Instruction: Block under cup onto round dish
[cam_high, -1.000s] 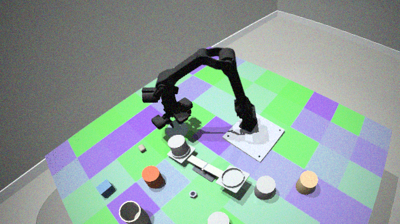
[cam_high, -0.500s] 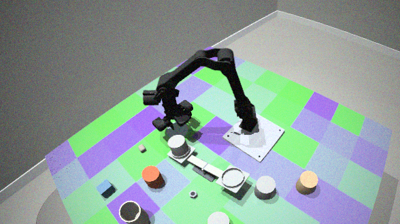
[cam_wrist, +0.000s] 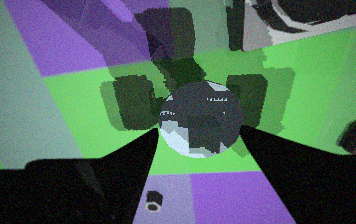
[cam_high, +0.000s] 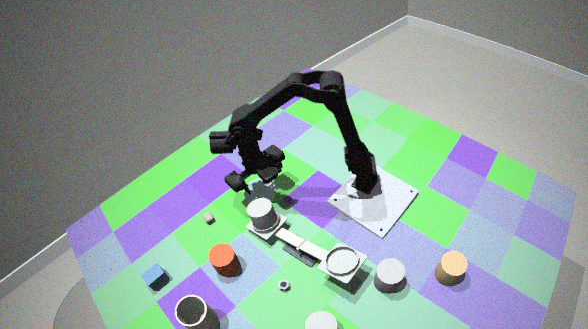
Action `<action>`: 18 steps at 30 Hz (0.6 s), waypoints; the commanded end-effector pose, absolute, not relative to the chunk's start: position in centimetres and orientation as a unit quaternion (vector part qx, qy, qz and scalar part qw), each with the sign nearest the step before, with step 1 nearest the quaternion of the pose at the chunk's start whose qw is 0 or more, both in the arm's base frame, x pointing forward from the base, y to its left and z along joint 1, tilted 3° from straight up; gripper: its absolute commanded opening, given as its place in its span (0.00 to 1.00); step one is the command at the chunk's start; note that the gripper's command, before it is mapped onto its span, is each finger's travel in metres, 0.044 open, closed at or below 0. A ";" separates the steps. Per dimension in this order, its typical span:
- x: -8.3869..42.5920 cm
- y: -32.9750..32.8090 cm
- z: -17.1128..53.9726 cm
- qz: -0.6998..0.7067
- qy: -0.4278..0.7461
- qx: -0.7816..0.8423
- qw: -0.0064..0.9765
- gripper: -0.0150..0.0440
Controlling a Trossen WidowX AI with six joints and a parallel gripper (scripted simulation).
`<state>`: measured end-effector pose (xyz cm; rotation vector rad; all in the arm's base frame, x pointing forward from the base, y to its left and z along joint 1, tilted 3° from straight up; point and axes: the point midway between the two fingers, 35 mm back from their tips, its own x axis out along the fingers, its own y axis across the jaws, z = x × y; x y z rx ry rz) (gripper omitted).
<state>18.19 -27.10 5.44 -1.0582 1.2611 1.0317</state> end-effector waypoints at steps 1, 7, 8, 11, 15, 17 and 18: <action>18.2 -27.4 9.3 0.429 0.535 -0.459 0.565 1.00; 18.1 -27.3 11.2 0.429 0.536 -0.458 0.565 1.00; 18.0 -27.3 12.4 0.429 0.536 -0.458 0.564 1.00; 17.7 -27.1 14.6 0.428 0.538 -0.458 0.564 1.00; 17.7 -27.1 14.6 0.428 0.538 -0.458 0.564 1.00; 17.7 -27.1 14.6 0.428 0.538 -0.458 0.564 1.00; 17.7 -27.1 14.6 0.428 0.538 -0.458 0.564 1.00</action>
